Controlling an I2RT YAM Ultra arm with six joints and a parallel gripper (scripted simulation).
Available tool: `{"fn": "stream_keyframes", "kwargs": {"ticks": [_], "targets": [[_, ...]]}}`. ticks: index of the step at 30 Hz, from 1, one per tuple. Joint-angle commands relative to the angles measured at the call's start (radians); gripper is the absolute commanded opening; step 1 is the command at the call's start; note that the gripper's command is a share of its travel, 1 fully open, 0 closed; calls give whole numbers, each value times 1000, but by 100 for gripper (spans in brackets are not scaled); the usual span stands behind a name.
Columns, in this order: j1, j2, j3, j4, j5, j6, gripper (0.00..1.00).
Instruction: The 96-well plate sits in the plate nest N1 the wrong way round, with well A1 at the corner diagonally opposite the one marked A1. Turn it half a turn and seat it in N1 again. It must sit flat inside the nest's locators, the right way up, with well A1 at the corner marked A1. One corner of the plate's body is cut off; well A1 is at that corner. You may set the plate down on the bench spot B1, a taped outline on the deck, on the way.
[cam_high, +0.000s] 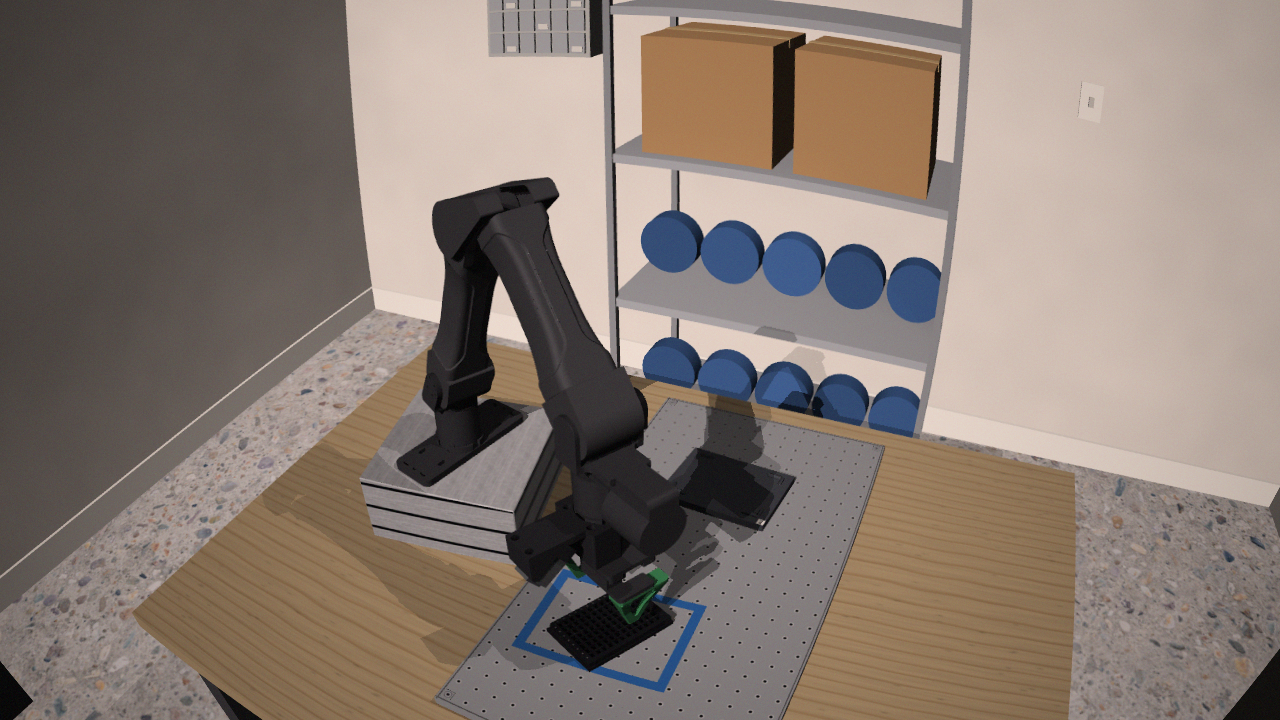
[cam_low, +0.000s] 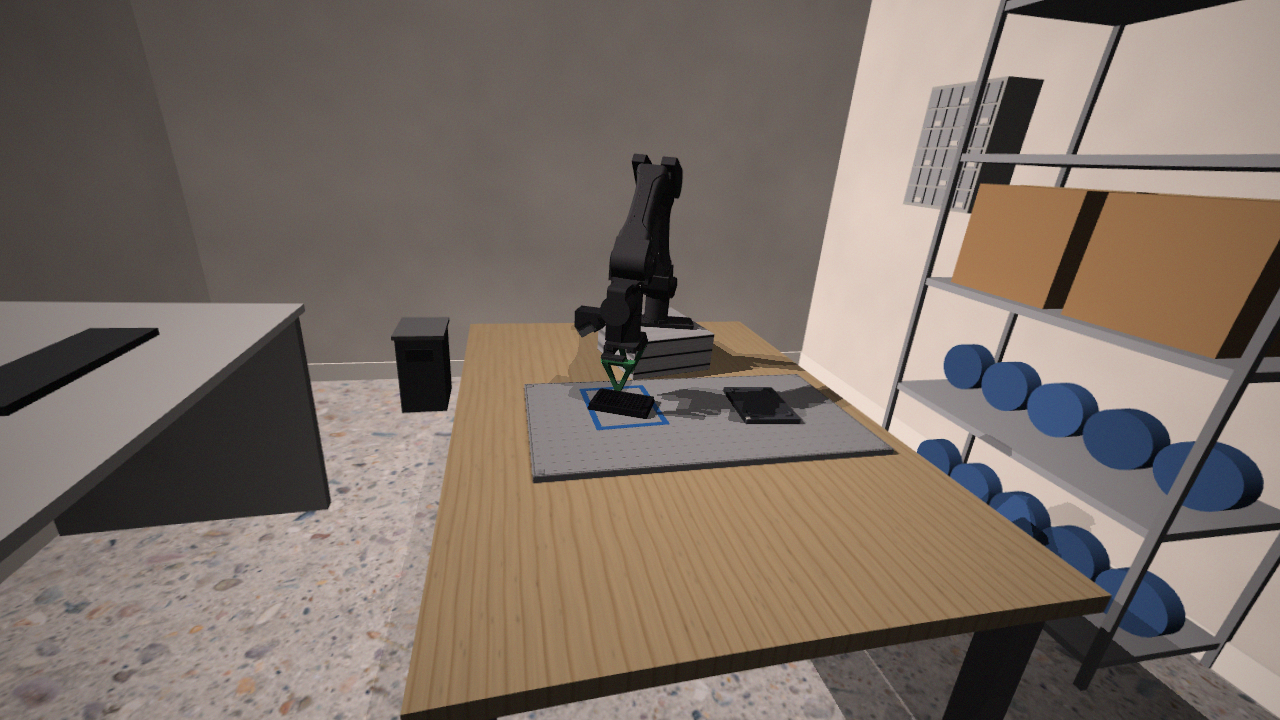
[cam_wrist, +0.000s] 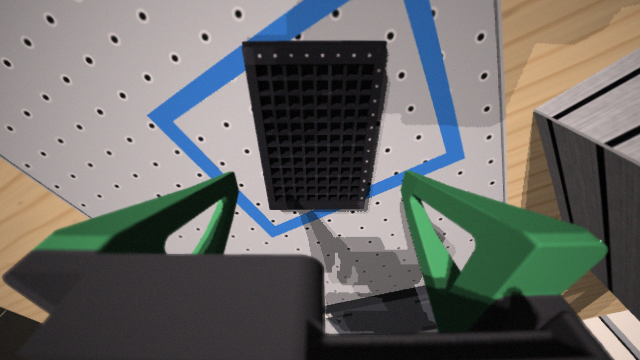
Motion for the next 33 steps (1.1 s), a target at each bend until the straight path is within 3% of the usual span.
{"fn": "stream_keyframes", "kwargs": {"ticks": [1,33], "targets": [[0,1,-1,21,0,1,100],[3,117,-57,193,1,5,100]]}}
